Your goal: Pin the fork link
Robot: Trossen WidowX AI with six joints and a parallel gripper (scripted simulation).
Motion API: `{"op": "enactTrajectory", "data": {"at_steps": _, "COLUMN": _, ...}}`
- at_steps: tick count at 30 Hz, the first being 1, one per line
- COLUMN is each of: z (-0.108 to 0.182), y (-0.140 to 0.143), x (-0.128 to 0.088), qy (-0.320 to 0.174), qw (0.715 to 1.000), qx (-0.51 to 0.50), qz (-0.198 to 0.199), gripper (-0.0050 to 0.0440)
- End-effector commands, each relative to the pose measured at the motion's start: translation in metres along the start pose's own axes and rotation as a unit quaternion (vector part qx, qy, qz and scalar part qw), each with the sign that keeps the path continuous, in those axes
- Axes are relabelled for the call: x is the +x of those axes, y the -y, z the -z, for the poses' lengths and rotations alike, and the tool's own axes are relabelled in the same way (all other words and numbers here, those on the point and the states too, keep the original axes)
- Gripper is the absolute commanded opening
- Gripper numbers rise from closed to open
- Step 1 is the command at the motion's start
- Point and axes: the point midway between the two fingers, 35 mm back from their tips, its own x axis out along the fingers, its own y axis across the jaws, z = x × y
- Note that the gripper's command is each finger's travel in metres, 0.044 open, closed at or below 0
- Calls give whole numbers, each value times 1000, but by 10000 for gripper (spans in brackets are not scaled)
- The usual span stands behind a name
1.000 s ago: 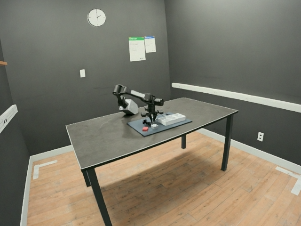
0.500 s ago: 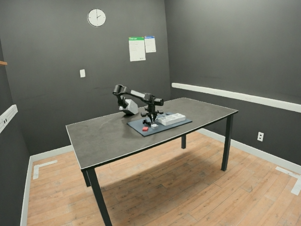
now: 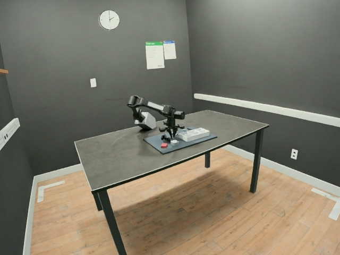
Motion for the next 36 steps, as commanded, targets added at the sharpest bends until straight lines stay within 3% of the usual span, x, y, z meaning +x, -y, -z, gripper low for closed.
{"op": "enactTrajectory", "data": {"at_steps": 1, "z": 2, "y": 0, "x": -3, "qy": -3, "qw": 1000, "qx": 1, "qz": 3, "gripper": -50}}
{"op": "enactTrajectory", "data": {"at_steps": 36, "z": 8, "y": -1, "x": -34, "qy": -8, "qw": 1000, "qx": 12, "qz": 9, "gripper": -50}}
